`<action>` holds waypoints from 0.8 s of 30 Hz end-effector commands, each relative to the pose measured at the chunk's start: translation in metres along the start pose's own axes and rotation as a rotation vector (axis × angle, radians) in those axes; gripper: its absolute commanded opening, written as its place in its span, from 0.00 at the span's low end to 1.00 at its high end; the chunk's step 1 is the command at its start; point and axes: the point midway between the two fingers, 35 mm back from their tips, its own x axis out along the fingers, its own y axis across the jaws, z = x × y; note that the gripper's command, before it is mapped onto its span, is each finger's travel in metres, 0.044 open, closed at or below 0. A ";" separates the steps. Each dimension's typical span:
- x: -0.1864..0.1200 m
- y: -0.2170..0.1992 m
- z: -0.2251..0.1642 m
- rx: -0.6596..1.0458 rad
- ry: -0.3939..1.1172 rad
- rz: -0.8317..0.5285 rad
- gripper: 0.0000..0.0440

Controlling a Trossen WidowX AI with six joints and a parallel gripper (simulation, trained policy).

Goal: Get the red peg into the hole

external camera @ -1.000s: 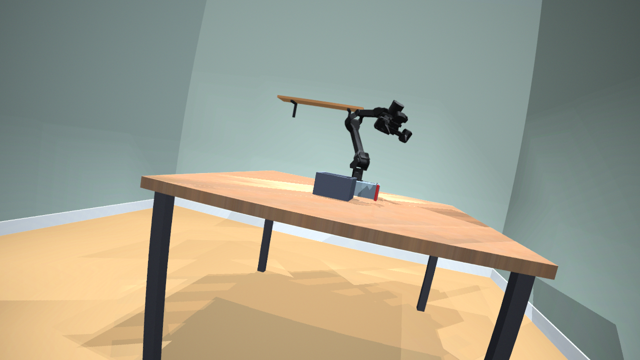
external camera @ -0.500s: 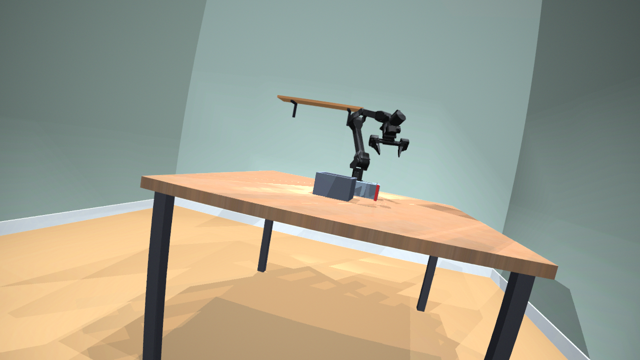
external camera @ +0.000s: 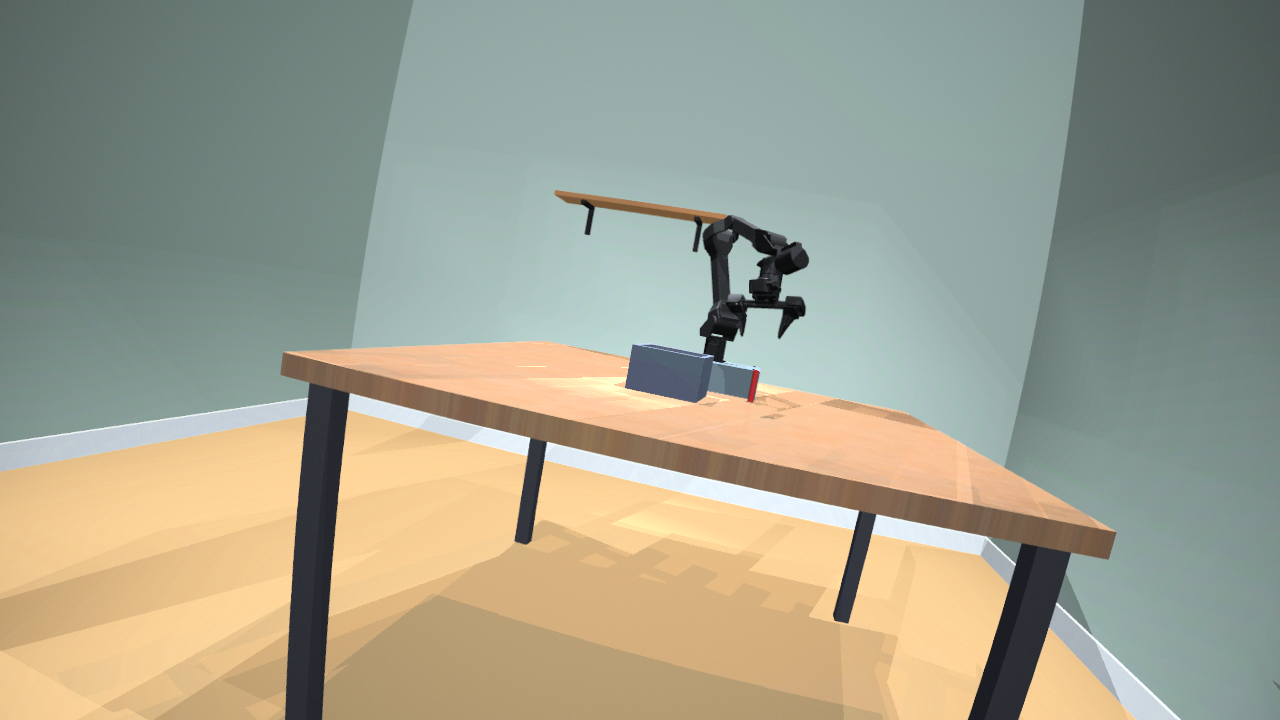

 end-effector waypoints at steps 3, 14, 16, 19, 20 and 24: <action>0.017 -0.017 -0.018 0.163 0.098 -0.102 1.00; 0.048 -0.033 -0.043 0.435 0.200 -0.249 0.98; 0.054 -0.033 -0.046 0.472 0.207 -0.259 0.98; 0.065 -0.034 -0.052 0.520 0.214 -0.266 0.98; 0.068 -0.034 -0.054 0.534 0.215 -0.266 0.98; 0.084 -0.033 -0.061 0.587 0.217 -0.256 0.98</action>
